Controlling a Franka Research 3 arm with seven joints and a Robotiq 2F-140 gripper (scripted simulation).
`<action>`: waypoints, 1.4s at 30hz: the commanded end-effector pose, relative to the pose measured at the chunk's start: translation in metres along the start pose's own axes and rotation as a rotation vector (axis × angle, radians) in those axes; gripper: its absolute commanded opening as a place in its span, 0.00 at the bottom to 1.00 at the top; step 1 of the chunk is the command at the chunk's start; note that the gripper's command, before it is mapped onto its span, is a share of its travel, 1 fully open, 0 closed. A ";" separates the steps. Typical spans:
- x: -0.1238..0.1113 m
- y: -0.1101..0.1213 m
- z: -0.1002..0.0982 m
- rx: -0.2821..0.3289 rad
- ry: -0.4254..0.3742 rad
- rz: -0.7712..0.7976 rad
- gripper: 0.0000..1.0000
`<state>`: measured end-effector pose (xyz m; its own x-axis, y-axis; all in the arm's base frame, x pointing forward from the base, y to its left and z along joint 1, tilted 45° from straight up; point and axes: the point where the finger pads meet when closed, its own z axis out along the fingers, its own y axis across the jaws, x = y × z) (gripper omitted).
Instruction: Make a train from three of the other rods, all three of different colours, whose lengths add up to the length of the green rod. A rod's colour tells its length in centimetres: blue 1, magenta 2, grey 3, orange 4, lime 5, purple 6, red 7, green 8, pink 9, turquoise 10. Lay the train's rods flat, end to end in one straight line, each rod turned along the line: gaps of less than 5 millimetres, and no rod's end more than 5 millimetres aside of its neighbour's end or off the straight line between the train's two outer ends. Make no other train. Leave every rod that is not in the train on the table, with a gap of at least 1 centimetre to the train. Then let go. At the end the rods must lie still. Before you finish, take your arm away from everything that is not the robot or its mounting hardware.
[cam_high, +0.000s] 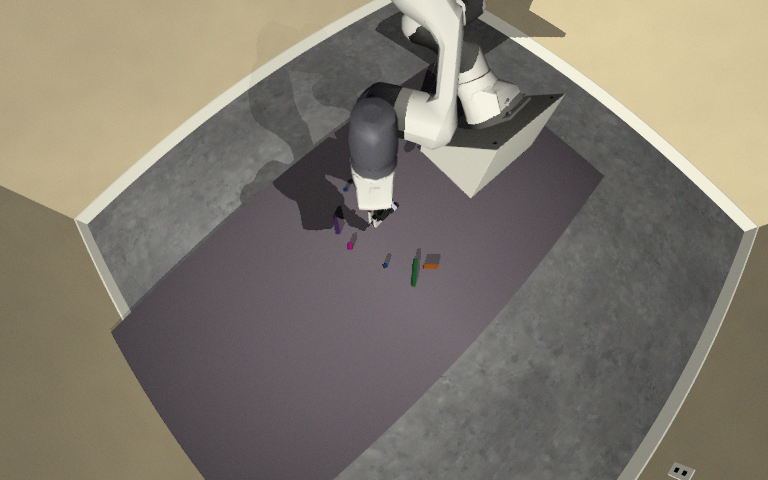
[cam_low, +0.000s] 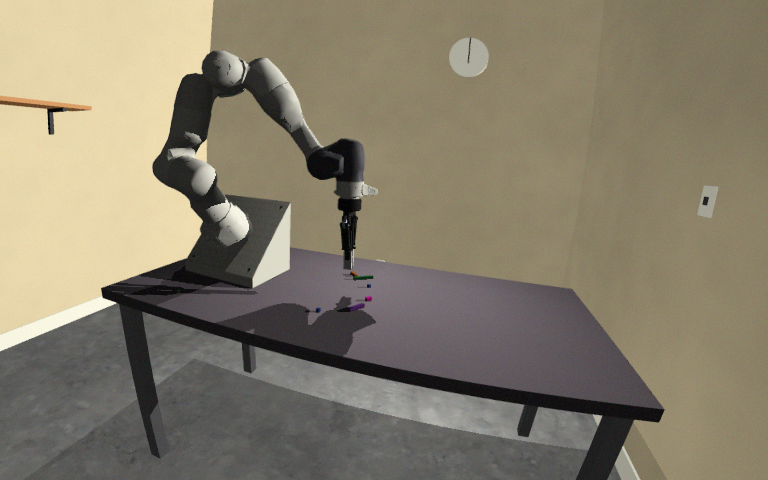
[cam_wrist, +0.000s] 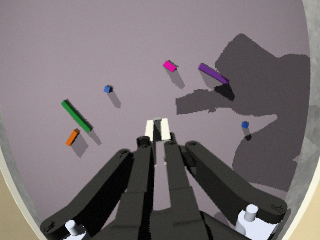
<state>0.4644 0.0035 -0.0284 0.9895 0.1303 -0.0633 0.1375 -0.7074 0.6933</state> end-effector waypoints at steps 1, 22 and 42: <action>-0.011 0.008 -0.007 -0.019 -0.035 0.008 0.03; -0.013 0.040 -0.014 -0.012 -0.041 -0.269 0.03; -0.018 0.081 -0.016 -0.004 -0.045 -0.626 0.03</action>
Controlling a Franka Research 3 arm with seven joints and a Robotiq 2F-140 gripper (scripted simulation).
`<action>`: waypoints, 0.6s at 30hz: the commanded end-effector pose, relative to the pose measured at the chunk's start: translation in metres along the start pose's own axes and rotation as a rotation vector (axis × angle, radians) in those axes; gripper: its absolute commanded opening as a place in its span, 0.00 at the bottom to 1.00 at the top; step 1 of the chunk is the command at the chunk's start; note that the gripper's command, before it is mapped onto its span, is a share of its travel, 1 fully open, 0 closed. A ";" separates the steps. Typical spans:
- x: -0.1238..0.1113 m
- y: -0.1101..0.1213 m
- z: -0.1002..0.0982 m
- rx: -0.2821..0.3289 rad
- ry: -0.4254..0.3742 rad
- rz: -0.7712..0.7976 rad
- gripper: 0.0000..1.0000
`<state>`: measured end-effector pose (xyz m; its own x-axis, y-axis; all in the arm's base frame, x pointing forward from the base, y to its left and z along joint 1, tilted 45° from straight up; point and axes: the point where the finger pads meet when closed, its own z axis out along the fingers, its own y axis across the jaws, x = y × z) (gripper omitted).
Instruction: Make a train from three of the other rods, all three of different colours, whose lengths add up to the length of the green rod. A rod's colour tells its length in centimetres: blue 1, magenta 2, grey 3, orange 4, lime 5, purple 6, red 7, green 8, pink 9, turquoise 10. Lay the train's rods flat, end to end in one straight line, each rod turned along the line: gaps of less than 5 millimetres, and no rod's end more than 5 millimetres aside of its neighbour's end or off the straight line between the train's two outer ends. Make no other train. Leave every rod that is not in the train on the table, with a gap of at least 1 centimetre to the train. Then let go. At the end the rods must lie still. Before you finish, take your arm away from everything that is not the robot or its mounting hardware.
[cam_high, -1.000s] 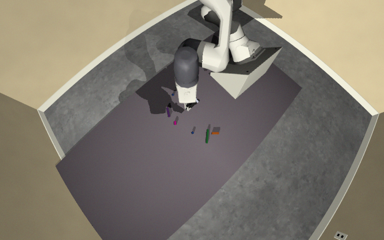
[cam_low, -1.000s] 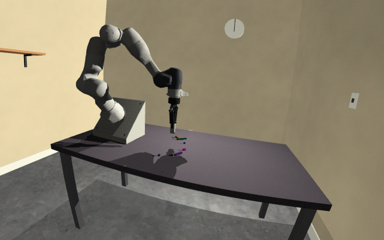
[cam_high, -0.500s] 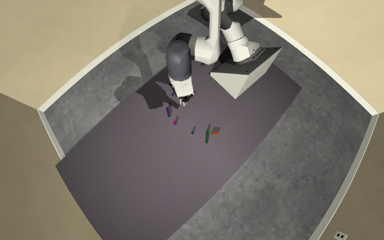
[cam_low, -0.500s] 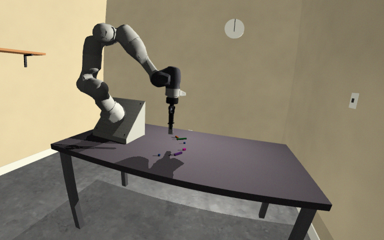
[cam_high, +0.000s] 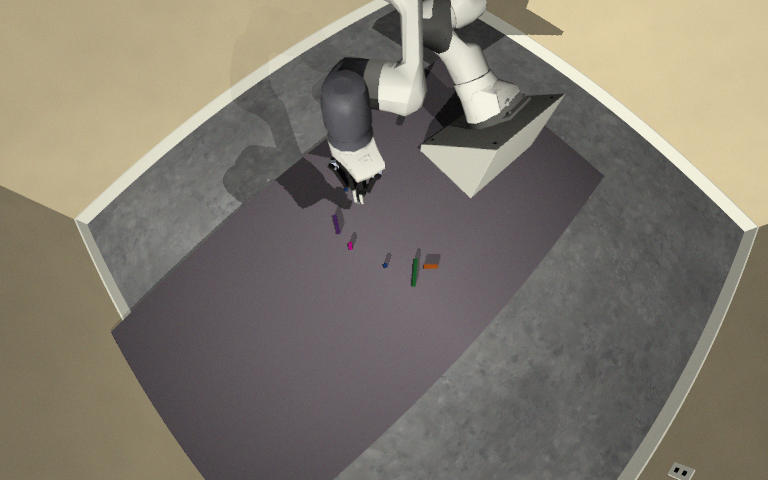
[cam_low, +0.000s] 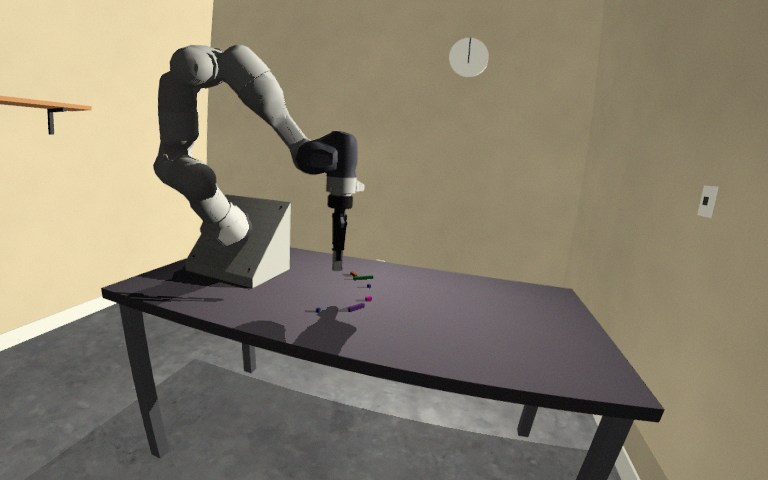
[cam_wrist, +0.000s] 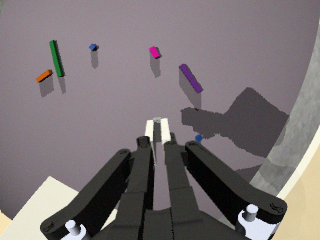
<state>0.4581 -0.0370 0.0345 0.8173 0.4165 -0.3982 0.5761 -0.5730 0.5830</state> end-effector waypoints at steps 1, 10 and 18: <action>-0.008 0.009 0.001 -0.001 -0.010 -0.167 0.03; -0.019 0.023 0.002 -0.001 -0.010 -0.320 0.03; -0.029 0.036 0.003 -0.002 -0.009 -0.459 0.03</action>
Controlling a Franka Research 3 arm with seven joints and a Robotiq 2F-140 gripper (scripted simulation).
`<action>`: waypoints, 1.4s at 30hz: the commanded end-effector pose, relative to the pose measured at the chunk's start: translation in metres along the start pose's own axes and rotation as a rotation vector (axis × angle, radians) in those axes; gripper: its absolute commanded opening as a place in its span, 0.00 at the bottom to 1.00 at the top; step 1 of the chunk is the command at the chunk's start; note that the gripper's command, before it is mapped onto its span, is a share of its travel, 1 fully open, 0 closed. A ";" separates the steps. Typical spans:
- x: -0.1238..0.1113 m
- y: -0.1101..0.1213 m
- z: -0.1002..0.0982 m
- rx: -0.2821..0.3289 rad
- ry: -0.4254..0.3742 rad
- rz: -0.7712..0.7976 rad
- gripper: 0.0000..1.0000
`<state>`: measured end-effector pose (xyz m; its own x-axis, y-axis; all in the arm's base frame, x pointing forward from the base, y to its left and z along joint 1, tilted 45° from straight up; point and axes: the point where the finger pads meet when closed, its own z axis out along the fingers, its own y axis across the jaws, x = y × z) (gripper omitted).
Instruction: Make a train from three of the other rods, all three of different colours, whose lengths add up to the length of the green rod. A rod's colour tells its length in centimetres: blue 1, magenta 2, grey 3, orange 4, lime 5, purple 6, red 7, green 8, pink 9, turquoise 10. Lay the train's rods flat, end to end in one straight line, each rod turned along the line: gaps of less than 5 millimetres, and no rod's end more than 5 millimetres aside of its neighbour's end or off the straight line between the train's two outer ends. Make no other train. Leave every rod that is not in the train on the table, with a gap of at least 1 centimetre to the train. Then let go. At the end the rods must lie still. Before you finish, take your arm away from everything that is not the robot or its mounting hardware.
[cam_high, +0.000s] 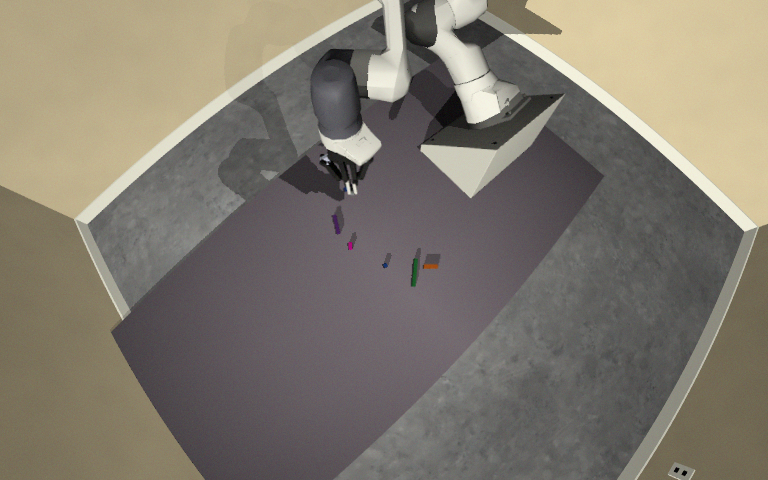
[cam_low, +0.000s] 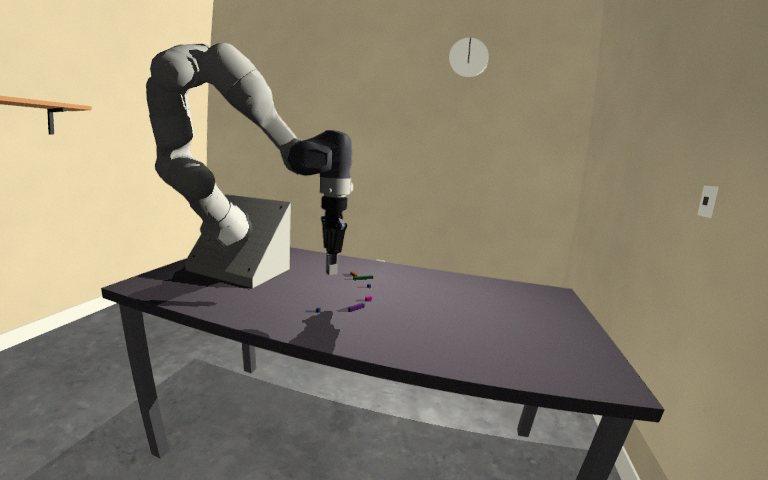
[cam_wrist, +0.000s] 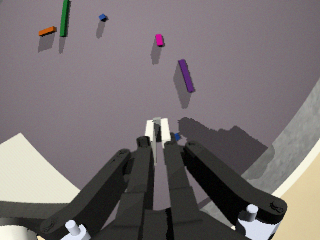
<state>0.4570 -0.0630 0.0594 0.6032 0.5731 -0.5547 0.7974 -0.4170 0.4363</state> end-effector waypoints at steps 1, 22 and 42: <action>-0.011 0.005 0.002 0.003 -0.012 -0.167 0.03; -0.034 0.019 0.004 0.000 -0.011 -0.402 0.03; -0.034 0.020 0.025 0.001 -0.011 -0.403 0.03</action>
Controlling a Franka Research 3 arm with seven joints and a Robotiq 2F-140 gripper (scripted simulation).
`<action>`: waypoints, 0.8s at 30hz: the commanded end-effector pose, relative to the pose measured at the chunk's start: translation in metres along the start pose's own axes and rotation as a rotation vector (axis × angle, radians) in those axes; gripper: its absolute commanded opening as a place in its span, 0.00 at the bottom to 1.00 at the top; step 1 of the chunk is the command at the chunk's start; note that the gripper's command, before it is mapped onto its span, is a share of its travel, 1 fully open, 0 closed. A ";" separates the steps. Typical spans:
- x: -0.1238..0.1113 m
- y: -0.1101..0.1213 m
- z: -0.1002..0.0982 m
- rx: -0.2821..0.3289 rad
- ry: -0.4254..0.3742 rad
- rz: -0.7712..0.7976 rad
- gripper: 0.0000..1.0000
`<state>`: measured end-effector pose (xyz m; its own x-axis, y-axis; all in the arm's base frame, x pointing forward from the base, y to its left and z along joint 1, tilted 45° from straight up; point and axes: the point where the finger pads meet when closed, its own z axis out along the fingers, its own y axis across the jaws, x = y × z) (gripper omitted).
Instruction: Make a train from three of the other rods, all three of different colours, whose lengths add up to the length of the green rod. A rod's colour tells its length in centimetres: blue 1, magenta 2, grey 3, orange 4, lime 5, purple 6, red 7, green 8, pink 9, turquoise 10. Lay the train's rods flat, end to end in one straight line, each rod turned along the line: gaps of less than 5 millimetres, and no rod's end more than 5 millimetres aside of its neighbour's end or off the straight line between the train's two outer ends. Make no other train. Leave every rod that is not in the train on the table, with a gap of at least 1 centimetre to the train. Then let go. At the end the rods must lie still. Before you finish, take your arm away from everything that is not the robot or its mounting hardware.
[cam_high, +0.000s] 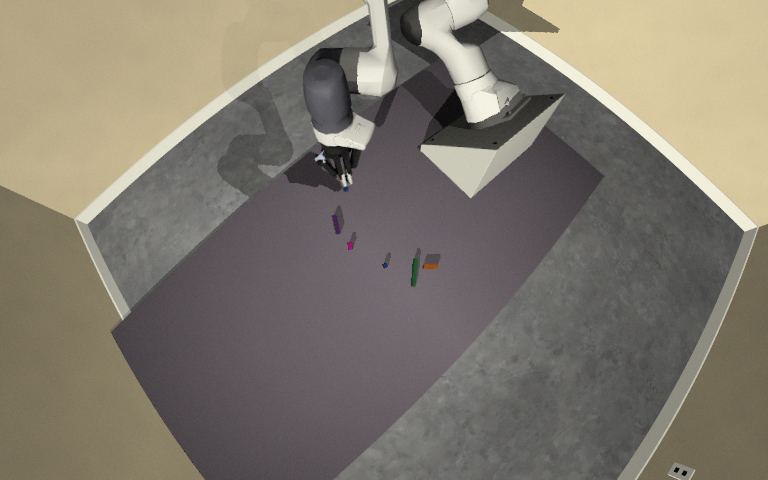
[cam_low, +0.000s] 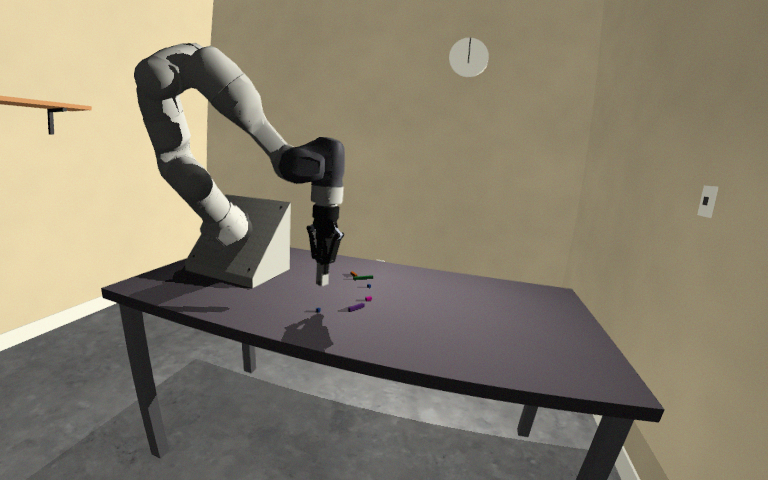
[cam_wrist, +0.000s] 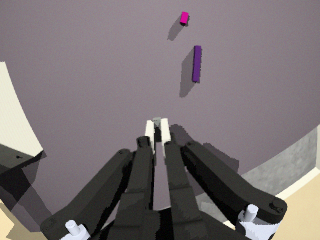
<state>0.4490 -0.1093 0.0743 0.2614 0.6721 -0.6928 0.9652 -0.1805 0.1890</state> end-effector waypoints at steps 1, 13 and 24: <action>0.005 0.002 0.007 -0.009 0.011 -0.019 0.03; 0.005 0.003 0.056 -0.009 0.011 -0.019 0.03; 0.005 0.004 0.069 -0.009 0.011 -0.019 0.03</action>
<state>0.4483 -0.1592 0.0267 0.2463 0.6724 -0.6980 0.9692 -0.1726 0.1758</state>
